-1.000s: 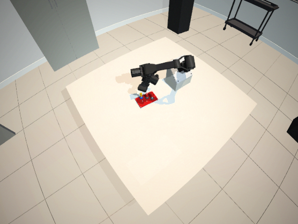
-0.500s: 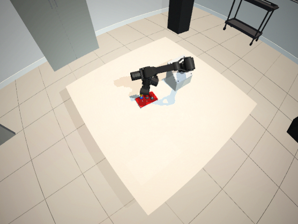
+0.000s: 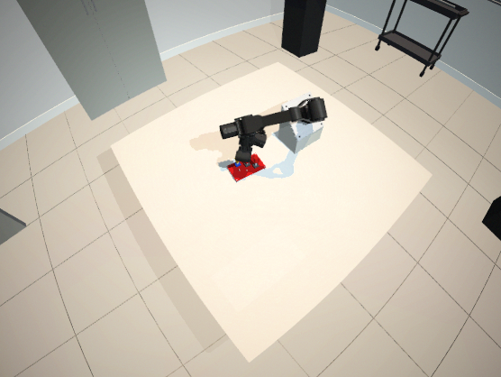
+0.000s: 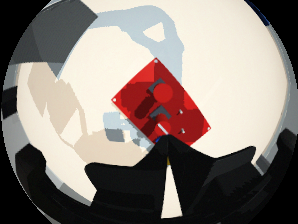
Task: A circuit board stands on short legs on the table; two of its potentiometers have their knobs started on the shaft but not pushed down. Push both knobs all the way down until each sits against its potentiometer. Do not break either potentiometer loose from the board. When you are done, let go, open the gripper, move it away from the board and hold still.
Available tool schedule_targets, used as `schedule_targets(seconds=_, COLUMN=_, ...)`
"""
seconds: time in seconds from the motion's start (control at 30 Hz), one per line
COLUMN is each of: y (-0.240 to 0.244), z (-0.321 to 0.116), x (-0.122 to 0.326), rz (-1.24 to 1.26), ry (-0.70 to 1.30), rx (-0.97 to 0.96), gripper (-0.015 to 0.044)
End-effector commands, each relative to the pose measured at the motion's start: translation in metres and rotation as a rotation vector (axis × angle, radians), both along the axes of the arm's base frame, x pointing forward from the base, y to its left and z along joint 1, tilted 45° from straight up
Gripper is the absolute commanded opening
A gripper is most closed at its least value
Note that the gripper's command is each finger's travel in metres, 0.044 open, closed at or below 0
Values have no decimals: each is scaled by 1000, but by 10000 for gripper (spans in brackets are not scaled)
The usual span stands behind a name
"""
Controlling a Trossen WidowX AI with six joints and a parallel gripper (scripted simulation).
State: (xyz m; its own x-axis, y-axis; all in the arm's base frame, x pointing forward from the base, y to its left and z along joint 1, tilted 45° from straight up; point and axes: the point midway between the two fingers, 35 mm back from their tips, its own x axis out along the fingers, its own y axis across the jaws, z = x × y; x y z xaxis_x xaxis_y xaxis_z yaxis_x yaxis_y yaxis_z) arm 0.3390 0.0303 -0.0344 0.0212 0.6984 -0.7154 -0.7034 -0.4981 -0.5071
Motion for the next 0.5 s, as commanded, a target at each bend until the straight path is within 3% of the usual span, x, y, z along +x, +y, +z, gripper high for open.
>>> schedule_targets(seconds=0.0, y=7, z=-7, x=-2, rz=-1, ry=13, rx=6, gripper=0)
schedule_targets(seconds=0.47, y=10, z=-10, x=-2, rz=-1, ry=13, rx=6, gripper=0)
